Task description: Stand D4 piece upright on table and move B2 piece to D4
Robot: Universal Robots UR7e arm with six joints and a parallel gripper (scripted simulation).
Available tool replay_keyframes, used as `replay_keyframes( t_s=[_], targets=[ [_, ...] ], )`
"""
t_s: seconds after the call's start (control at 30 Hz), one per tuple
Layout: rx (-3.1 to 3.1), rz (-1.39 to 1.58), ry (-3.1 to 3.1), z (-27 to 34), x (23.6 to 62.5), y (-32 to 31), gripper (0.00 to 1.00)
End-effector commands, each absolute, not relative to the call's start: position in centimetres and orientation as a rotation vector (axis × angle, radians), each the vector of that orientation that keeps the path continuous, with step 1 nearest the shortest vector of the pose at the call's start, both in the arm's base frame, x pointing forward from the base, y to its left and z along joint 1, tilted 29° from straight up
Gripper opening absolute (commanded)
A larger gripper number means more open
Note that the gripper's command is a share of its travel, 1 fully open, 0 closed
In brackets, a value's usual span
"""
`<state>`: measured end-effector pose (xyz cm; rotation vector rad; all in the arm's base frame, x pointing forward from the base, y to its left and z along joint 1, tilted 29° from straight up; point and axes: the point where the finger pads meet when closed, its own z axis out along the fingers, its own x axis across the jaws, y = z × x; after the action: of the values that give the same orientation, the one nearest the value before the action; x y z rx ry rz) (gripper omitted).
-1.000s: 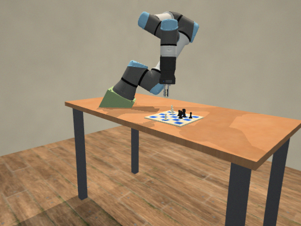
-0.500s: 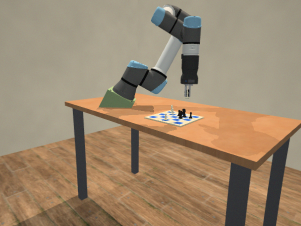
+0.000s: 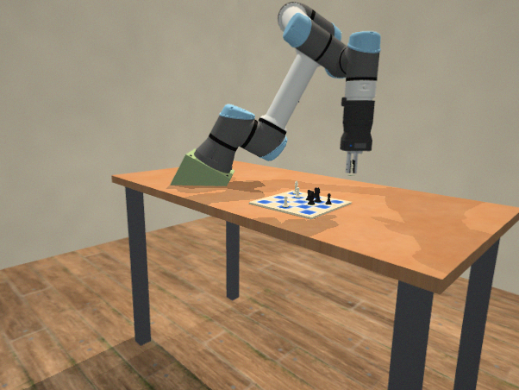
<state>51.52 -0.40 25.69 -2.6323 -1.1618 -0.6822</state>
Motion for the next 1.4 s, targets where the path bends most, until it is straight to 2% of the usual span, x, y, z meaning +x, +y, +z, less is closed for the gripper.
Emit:
replay_keyframes(
  t_s=[0.0,0.4,1.1,1.37],
  targets=[
    [-2.635,-0.680,-1.160,25.8,51.9,-0.3,0.00],
    [-2.635,-0.680,-1.160,25.2,52.1,-0.1,0.00],
    [-2.635,-0.680,-1.160,18.3,54.7,2.6,0.00],
    [-2.635,-0.680,-1.160,17.4,55.1,2.9,0.00]
  ],
)
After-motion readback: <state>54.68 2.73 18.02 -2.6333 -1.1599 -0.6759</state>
